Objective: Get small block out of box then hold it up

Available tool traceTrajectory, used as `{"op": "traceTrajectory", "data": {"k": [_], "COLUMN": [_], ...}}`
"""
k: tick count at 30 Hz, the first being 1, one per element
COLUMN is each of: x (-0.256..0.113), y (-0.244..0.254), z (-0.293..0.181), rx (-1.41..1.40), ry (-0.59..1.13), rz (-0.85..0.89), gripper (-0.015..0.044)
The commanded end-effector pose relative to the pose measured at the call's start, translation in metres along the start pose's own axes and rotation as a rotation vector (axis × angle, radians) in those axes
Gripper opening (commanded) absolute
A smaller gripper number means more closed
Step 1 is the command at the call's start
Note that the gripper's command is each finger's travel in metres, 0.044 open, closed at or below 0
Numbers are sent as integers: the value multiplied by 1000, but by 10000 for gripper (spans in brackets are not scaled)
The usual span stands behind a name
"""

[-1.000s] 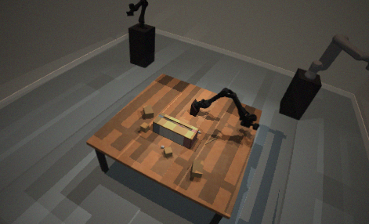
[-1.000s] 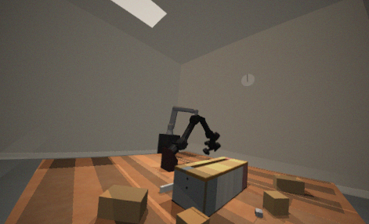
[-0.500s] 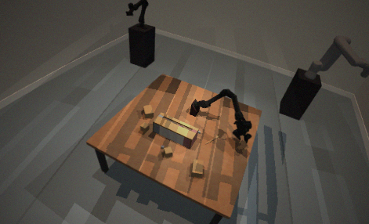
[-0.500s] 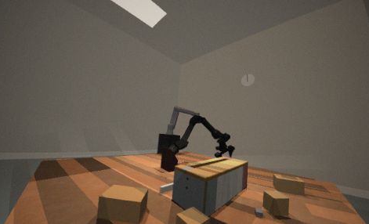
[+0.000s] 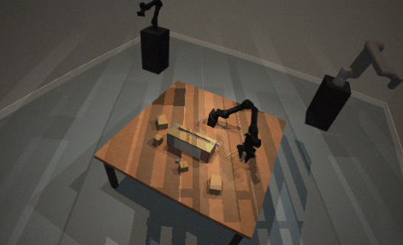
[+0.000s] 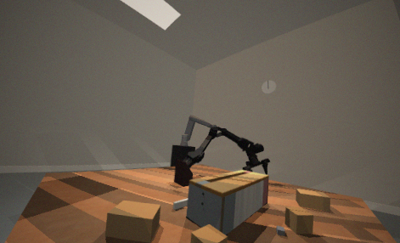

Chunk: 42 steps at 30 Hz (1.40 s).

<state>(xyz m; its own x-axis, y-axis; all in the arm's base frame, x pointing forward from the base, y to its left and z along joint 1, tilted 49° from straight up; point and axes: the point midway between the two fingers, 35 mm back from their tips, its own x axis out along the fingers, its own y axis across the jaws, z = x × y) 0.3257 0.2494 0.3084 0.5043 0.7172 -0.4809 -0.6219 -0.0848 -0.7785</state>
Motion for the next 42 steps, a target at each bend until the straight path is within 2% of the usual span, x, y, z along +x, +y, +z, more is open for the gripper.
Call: {"op": "traceTrajectory", "data": {"k": [1,8,15,22,30,42], "x": [-4,-29,-71,-98,-129,-123], "y": [4,20,48,125,198,203], "z": [-50,-138,-217,-269,-286,-285], "rx": [38,115,224,428,646,652], "ry": [105,268,400,400,278,274], "rz": [39,114,193,411,603,607], "gripper": [400,400,400,400,400,400]}}
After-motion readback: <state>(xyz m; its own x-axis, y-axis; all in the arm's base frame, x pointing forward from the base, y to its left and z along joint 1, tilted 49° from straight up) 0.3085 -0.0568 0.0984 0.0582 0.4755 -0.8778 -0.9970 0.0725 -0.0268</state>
